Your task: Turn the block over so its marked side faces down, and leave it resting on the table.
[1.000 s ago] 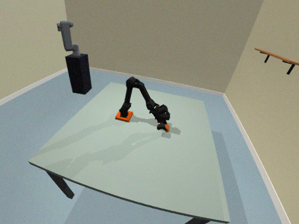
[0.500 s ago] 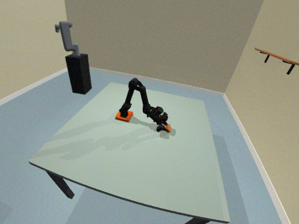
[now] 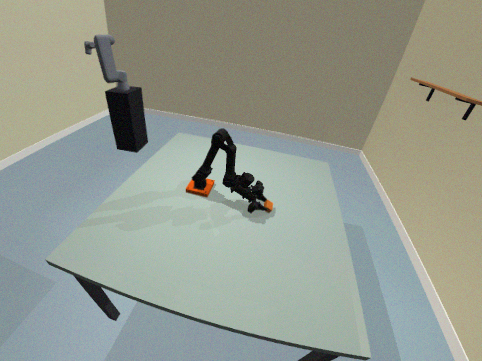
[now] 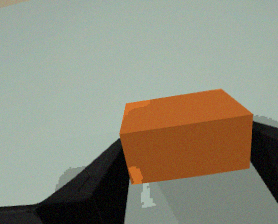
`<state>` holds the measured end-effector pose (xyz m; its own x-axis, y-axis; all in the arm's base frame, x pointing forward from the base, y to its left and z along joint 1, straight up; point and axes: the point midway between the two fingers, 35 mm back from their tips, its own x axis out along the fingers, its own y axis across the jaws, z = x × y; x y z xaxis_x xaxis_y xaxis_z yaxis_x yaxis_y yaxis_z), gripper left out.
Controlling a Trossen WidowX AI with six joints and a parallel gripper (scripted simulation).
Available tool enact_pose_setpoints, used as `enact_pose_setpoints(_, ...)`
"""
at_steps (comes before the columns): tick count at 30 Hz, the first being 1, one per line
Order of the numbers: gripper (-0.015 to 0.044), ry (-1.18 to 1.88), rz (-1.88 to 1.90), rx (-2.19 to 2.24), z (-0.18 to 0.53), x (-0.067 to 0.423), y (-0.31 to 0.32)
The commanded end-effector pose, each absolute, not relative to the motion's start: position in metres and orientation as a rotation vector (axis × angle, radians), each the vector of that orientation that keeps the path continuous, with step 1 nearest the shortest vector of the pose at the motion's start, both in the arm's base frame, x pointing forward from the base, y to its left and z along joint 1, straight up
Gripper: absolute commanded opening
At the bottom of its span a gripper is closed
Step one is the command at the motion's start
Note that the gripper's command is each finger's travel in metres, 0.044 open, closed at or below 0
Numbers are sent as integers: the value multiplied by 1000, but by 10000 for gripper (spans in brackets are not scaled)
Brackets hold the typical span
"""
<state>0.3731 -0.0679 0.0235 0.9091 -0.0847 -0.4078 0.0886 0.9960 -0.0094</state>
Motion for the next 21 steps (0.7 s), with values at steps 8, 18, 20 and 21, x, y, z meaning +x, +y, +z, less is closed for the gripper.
enact_pose_setpoints(8,0,387,-87,12,26,371,-67)
enact_pose_setpoints(18,79,387,-87,12,26,371,-67)
enact_pose_setpoints(20,131,387,-87,12,26,371,-67)
enact_pose_setpoints(21,157,387,-87,12,26,371,-67)
